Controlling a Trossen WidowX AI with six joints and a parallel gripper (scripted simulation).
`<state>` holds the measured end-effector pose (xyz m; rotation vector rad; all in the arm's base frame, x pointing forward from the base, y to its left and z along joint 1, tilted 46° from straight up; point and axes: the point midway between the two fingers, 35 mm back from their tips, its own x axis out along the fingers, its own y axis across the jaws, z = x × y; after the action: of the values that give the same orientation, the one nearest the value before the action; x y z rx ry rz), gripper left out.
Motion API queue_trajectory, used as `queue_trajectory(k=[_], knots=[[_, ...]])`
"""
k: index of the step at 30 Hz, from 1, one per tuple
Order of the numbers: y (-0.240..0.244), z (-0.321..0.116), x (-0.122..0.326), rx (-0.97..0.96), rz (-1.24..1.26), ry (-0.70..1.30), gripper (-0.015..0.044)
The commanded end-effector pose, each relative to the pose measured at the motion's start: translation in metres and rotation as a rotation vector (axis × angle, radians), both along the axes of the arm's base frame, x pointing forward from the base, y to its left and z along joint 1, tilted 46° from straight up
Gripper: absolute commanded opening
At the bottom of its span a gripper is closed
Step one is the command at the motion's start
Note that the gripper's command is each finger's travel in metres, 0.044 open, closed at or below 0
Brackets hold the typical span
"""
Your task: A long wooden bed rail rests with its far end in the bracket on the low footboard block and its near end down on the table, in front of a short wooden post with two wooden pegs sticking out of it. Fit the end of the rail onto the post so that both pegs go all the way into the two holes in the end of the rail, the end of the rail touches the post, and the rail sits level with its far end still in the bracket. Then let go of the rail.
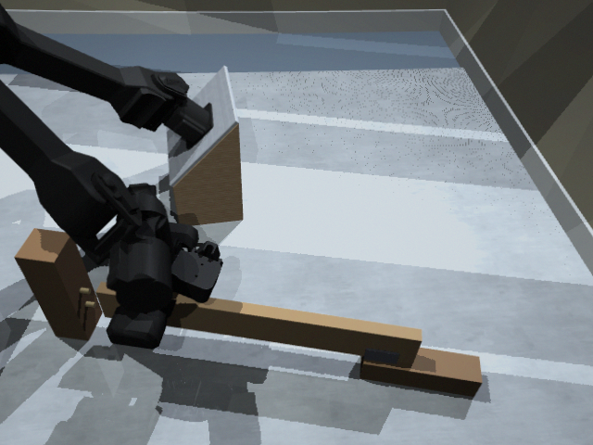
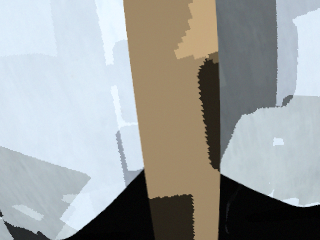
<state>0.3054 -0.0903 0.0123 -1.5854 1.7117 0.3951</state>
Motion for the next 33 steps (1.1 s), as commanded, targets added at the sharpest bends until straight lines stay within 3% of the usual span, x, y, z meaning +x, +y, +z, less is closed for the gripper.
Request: queue_trajectory(k=[1, 33], knots=[[-0.001, 0.0022, -0.0001, 0.0, 0.004, 0.0, 0.0], [-0.0077, 0.0091, -0.0032, -0.001, 0.004, 0.0, 0.0]])
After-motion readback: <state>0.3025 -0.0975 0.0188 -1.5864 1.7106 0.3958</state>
